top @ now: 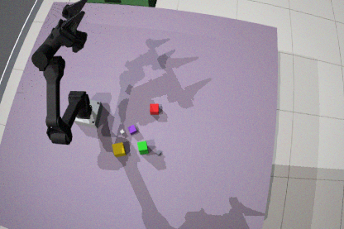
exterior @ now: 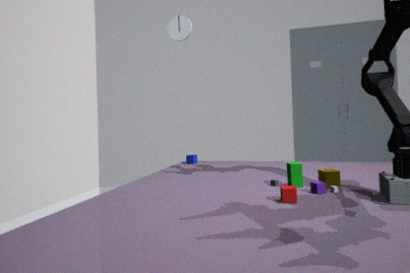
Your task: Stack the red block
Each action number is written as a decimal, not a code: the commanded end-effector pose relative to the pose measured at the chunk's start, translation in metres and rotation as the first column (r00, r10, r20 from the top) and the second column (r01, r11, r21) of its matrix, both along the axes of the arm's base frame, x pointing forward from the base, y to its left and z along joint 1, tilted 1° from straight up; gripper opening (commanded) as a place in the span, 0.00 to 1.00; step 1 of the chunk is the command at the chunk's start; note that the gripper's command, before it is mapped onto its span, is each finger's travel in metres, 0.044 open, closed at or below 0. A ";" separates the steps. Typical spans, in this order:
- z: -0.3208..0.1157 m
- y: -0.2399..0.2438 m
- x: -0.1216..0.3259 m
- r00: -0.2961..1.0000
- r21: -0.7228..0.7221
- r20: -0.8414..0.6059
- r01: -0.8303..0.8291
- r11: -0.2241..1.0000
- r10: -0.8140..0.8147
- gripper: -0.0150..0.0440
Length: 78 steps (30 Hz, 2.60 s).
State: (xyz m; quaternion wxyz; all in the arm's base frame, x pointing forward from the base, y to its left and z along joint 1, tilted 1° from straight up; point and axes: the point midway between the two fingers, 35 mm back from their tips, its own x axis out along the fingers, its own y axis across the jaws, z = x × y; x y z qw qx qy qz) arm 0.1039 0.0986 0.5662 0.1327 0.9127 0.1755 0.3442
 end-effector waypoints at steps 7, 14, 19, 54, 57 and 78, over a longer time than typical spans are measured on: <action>-0.015 0.051 0.010 0.977 -0.325 0.152 0.195 0.926 -0.152 1.00; -0.048 0.101 0.043 0.918 -0.624 0.323 0.388 0.678 -0.228 1.00; -0.079 0.124 0.076 0.885 -0.761 0.407 0.465 0.452 -0.224 1.00; -0.394 0.016 0.251 0.963 -0.514 -0.197 0.059 -0.856 0.185 1.00; -0.422 -0.008 0.243 0.912 -0.463 -0.352 0.024 -0.886 0.209 1.00; -0.487 -0.052 0.206 0.684 -0.426 -0.673 -0.047 -0.904 0.282 1.00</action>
